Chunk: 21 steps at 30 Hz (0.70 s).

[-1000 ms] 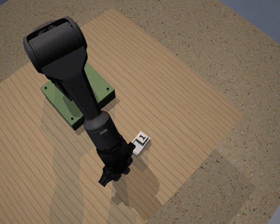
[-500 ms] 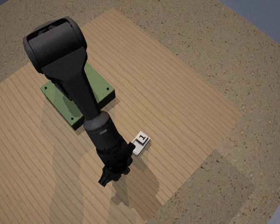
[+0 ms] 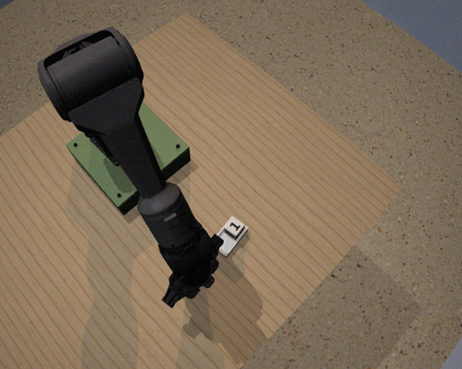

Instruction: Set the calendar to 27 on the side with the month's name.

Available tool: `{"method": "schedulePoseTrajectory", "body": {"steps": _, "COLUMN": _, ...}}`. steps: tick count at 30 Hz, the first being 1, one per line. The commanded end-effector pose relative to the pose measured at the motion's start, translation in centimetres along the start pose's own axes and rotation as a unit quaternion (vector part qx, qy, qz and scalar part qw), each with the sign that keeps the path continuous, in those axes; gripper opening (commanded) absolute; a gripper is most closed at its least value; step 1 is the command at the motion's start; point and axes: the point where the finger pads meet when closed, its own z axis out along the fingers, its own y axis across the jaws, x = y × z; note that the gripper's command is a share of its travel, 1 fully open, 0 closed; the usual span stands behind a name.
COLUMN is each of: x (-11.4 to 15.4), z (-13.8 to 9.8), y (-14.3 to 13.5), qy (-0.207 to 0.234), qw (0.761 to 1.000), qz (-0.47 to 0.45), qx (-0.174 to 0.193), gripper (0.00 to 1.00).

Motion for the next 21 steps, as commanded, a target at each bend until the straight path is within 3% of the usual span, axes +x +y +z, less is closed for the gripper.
{"method": "schedulePoseTrajectory", "body": {"steps": 1, "x": 0.07, "z": 0.04, "y": -0.01, "qy": 0.001, "qw": 1.000, "qz": -0.001, "qx": 0.000, "gripper": 0.35}}
{"method": "schedulePoseTrajectory", "body": {"steps": 21, "x": 0.10, "z": 0.24, "y": 0.00, "qy": 0.001, "qw": 1.000, "qz": -0.001, "qx": 0.000, "gripper": 0.35}}
